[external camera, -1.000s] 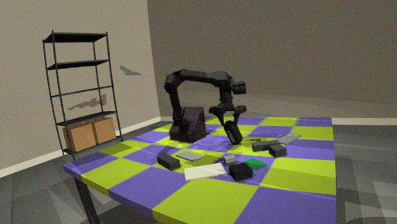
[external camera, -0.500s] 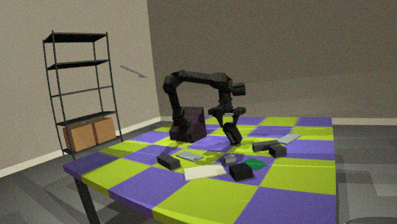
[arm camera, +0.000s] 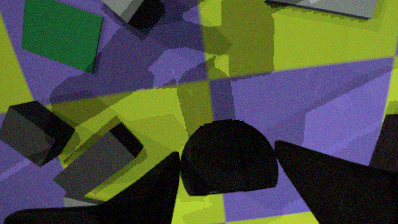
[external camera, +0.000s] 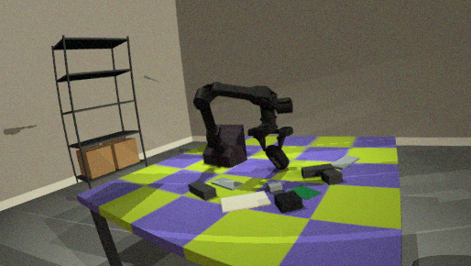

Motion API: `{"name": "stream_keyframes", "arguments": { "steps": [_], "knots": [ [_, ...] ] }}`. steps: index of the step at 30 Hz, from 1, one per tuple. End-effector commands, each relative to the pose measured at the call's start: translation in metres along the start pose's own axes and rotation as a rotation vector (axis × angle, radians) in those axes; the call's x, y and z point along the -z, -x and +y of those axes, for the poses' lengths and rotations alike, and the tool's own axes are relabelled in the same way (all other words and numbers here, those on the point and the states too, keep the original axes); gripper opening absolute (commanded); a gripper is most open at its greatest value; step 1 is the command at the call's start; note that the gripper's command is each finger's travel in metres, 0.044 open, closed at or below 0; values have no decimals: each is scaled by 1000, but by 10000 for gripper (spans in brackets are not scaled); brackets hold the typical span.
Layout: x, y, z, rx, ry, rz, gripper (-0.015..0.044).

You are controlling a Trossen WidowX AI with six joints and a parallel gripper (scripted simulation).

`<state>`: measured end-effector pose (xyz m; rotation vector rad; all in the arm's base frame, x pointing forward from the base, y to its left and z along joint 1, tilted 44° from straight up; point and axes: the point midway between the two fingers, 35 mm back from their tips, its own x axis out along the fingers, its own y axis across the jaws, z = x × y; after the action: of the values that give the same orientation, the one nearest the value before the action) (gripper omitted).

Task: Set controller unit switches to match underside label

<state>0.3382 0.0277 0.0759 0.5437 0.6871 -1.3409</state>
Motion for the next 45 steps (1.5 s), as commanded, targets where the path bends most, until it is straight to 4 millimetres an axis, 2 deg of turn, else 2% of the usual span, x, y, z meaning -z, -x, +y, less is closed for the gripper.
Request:
{"name": "stream_keyframes", "arguments": {
  "steps": [1,45],
  "knots": [
    [-2,-4,-2,6,7,-2,337],
    [-28,-27,-1,6,7,-5,336]
  ]
}}
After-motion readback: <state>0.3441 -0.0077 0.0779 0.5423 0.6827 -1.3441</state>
